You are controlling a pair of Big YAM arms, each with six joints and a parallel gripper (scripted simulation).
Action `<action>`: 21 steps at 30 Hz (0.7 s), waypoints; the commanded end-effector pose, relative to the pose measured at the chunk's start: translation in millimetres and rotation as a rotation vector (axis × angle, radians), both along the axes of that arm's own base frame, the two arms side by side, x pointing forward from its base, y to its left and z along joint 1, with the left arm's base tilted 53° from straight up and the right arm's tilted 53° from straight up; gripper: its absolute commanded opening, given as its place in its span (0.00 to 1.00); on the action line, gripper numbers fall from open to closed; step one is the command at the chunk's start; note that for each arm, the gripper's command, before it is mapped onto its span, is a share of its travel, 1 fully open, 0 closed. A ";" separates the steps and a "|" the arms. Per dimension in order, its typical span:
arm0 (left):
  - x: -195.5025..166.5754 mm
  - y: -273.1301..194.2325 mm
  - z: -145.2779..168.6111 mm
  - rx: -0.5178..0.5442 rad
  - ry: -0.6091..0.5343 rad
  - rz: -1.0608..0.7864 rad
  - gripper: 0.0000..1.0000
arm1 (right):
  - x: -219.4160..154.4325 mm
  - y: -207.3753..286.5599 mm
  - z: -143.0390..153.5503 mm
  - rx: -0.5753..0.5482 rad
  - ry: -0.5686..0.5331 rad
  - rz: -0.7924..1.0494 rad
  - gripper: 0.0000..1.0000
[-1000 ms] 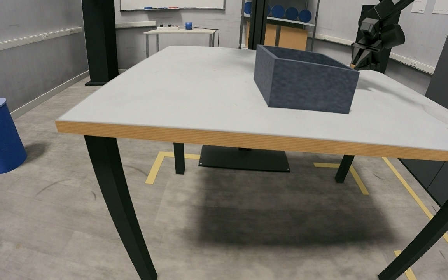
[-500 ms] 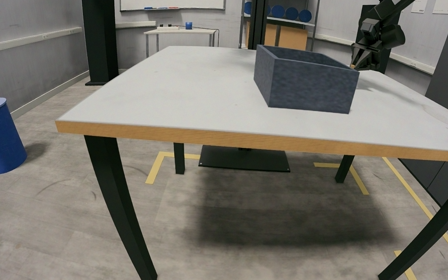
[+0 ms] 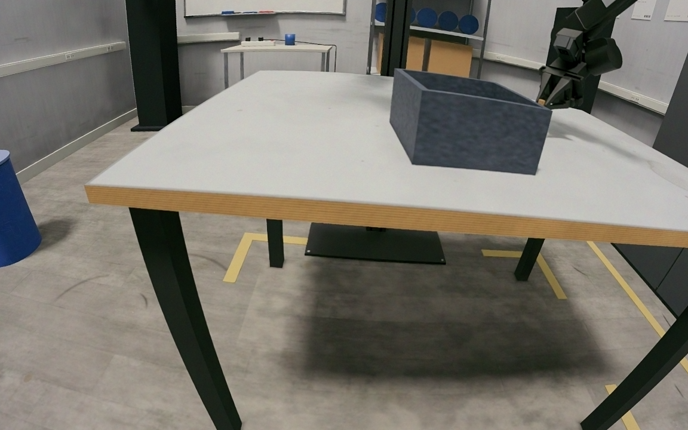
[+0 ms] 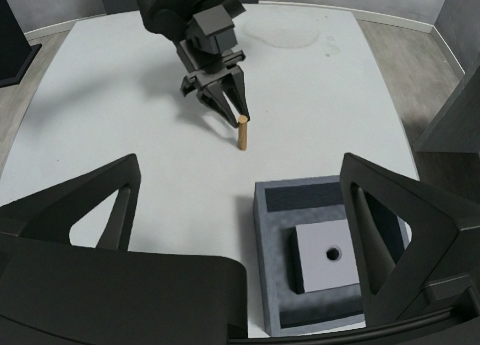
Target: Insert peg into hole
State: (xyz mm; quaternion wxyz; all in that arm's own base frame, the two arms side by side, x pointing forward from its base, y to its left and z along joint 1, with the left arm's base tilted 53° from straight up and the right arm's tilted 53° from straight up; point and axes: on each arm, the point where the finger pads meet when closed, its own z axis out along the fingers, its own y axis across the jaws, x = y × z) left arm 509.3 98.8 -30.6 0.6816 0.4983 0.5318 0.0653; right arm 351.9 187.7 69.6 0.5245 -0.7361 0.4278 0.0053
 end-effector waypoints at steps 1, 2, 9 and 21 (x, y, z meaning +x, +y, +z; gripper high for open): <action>-2.4 -0.9 0.8 -0.004 0.005 0.003 0.20 | -4.3 0.5 -0.6 0.000 -0.002 0.003 1.00; -2.4 -0.9 0.8 -0.004 0.005 0.003 0.20 | -4.3 0.5 -0.6 0.000 -0.002 0.003 1.00; -14.8 6.1 1.3 -0.001 0.007 0.013 0.29 | -4.3 0.5 -0.6 0.000 -0.002 0.003 1.00; -62.6 24.3 5.0 -0.025 0.030 0.003 0.63 | -4.3 0.5 -0.6 0.000 -0.002 0.003 1.00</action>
